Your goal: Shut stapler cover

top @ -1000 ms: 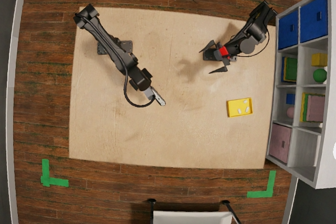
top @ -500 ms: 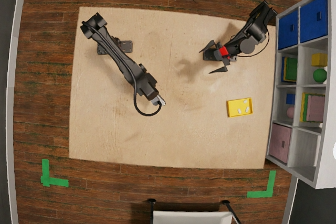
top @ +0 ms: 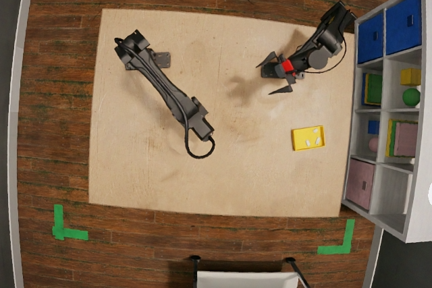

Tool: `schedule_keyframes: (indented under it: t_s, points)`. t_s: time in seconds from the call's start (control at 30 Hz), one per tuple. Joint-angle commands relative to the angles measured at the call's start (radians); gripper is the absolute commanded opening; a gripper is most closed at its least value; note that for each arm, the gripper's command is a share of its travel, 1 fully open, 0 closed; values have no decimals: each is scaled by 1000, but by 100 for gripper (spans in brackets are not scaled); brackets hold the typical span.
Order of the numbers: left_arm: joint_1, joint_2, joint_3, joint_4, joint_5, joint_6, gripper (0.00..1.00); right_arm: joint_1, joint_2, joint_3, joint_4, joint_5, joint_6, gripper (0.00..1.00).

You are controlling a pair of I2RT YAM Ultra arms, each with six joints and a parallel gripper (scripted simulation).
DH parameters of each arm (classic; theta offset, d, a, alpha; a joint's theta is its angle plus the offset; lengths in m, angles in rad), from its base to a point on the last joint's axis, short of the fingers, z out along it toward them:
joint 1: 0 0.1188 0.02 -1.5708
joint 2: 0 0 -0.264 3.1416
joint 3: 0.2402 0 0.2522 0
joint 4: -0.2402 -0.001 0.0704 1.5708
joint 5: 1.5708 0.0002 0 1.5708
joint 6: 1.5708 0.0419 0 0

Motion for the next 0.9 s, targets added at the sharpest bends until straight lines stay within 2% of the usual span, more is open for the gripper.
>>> schedule_keyframes:
  t_s: [0.0,0.53,0.87]
  points:
    - [-8,-10,-1,-12,6,7,100,9,47,55,-44,13,5,0]
    - [-8,-10,-1,-12,6,7,100,10,305,357,-287,14,6,0]
    - [-8,-10,-1,-12,6,7,100,10,320,377,-303,14,6,0]
